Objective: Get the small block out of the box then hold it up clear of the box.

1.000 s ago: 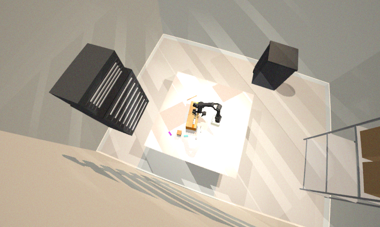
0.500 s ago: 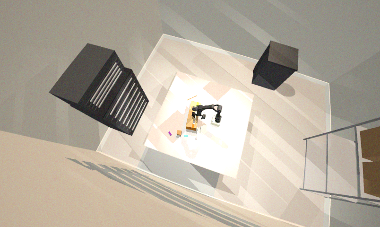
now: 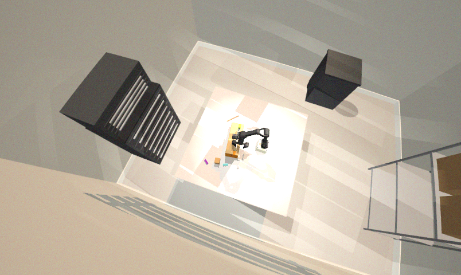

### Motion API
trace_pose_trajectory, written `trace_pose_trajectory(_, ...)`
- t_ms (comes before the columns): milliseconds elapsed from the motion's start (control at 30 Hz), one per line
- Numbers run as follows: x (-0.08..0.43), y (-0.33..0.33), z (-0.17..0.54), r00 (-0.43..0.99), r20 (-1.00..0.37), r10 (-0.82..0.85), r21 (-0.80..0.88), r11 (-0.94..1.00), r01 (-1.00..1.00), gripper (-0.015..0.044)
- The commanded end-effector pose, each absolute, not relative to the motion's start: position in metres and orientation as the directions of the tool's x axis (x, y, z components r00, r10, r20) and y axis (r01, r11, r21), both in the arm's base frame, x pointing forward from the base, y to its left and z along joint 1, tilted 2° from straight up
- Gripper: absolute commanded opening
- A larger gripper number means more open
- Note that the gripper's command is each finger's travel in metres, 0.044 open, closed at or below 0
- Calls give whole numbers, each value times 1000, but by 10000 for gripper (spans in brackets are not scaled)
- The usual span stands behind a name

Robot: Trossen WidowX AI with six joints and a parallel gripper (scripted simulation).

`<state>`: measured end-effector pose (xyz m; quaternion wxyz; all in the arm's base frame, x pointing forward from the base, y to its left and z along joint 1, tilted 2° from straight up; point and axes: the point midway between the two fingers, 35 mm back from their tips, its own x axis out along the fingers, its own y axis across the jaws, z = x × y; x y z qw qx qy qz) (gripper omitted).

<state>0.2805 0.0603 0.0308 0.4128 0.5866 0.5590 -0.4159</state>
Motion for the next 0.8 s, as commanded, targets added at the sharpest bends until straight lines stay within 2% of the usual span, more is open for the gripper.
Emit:
trace_pose_trajectory(0,280,72,30,27,-948,317,16,-38,999,400)
trace_pose_trajectory(400,281,98,32,27,-947,320,16,-38,999,400)
trace_pose_trajectory(600,280,97,88,27,-947,320,19,-30,999,400)
trace_pose_trajectory(767,283,98,88,42,-946,323,34,-31,999,400)
